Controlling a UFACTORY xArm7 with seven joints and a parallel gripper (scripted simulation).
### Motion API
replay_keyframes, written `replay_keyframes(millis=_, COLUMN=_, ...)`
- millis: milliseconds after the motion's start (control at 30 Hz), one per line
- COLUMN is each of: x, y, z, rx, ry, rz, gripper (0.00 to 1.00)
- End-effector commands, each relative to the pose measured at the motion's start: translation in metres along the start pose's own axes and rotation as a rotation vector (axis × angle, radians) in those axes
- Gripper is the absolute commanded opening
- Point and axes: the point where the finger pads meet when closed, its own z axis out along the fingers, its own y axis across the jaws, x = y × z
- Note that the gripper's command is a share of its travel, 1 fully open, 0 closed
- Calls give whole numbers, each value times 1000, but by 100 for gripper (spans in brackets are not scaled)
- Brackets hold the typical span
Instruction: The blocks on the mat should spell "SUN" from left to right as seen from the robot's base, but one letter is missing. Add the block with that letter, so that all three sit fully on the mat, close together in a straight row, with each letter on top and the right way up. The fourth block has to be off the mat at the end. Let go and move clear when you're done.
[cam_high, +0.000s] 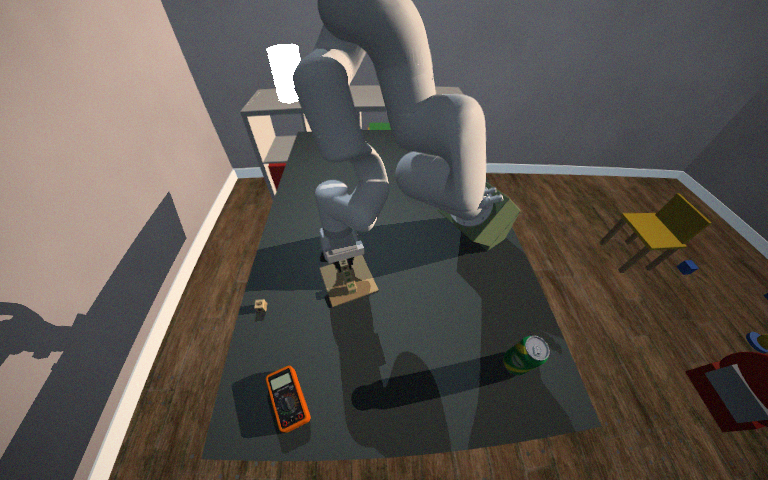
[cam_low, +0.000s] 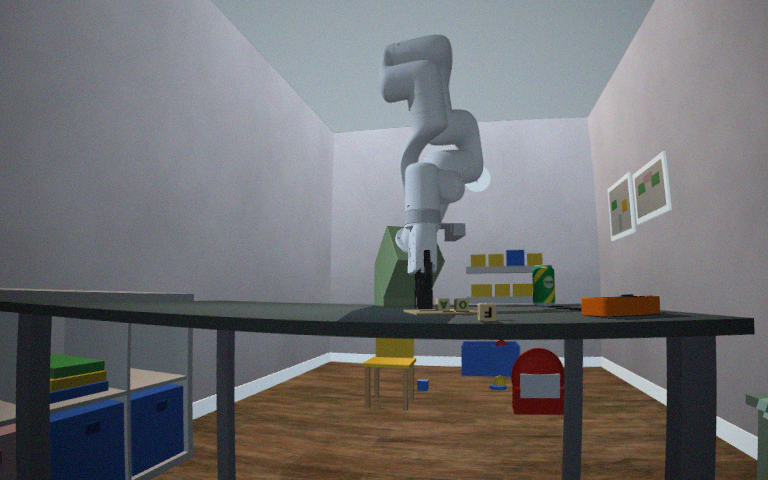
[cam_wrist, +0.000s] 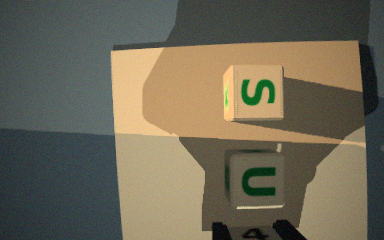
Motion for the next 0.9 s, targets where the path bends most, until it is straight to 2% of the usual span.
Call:
replay_keyframes(millis=0, x=0, y=0, z=1, rx=-1, ry=0, rz=0, gripper=23)
replay_keyframes(millis=867, x=0, y=0, z=4, rx=-1, ry=-1, rz=0, gripper=23)
